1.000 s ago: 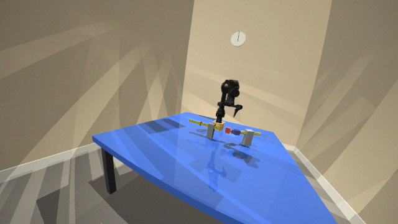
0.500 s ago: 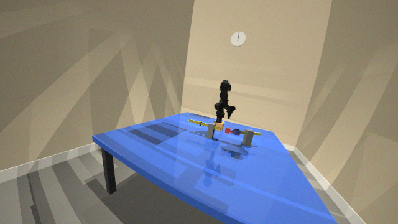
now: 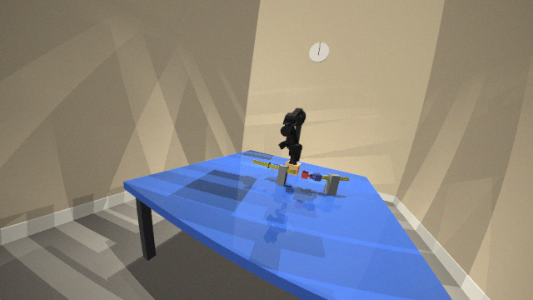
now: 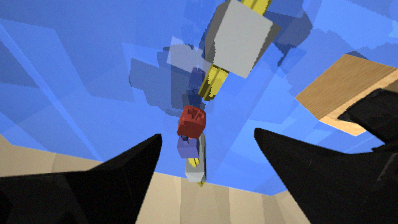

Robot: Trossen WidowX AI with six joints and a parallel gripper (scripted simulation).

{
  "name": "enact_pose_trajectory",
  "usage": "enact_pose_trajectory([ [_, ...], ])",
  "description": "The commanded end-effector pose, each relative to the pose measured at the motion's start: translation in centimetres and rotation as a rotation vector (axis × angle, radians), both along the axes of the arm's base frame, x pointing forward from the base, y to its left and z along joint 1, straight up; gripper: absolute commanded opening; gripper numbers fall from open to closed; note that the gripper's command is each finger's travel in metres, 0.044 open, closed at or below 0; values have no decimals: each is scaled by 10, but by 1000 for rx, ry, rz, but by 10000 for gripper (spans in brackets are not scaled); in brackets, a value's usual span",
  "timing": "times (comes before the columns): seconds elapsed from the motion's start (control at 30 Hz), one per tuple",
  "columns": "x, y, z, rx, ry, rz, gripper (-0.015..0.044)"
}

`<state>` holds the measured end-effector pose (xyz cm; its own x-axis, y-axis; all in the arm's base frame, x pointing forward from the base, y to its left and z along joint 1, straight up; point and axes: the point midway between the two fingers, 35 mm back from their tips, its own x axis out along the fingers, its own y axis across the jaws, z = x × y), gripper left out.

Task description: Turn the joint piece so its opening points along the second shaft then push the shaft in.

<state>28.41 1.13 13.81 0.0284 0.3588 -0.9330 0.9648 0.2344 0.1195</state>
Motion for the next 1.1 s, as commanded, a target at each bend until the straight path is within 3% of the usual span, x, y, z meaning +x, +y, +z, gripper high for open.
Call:
enact_pose_trajectory([
  [0.0, -2, -6, -3, 42, 20, -108, 440],
  [0.3, -6, -21, -11, 155, 88, -383, 440],
  [0.57, -7, -23, -11, 163, 93, -404, 440],
  [1.07, -2, -83, -13, -20, -103, -27, 440],
])
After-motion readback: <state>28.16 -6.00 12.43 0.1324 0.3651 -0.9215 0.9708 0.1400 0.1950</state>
